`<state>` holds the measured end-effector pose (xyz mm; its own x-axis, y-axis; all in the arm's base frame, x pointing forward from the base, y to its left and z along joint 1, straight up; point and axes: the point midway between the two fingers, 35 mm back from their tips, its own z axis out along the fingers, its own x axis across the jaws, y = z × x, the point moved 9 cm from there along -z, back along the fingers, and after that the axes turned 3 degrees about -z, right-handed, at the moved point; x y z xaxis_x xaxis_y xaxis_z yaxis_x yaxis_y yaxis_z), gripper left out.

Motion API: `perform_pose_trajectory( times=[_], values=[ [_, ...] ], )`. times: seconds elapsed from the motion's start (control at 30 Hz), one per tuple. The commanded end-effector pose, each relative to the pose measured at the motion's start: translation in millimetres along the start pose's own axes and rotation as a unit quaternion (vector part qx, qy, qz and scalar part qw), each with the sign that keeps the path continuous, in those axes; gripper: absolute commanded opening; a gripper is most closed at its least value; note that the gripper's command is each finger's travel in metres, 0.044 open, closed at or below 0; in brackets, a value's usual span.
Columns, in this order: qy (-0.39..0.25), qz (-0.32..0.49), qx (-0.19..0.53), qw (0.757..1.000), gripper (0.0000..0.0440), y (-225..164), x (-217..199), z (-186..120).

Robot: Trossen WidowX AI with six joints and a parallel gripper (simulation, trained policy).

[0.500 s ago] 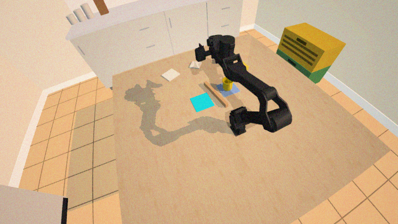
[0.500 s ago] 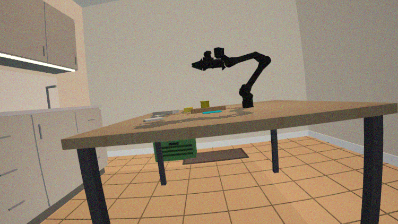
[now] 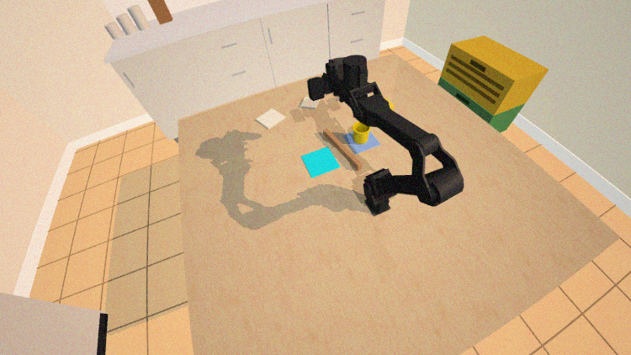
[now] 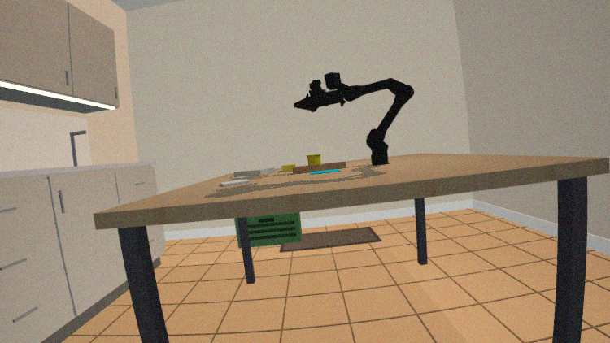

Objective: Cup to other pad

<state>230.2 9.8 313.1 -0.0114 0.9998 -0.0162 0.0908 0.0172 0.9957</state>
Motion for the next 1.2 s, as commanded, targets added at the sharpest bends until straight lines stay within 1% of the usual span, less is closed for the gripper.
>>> perform_pose_trajectory(
  times=[0.0,0.1,0.27,0.37,0.77,1.17],
  values=[
    [0.004,0.013,0.028,1.000,0.0048,1,4,3],
    [0.011,0.021,0.051,0.998,0.0058,1,7,5],
    [0.020,0.036,0.087,0.995,0.0118,2,13,10],
    [0.024,0.044,0.109,0.993,0.0135,3,16,12],
    [0.026,0.073,0.202,0.976,0.0120,6,26,22],
    [0.015,0.084,0.299,0.950,0.0099,5,32,31]
  ],
)
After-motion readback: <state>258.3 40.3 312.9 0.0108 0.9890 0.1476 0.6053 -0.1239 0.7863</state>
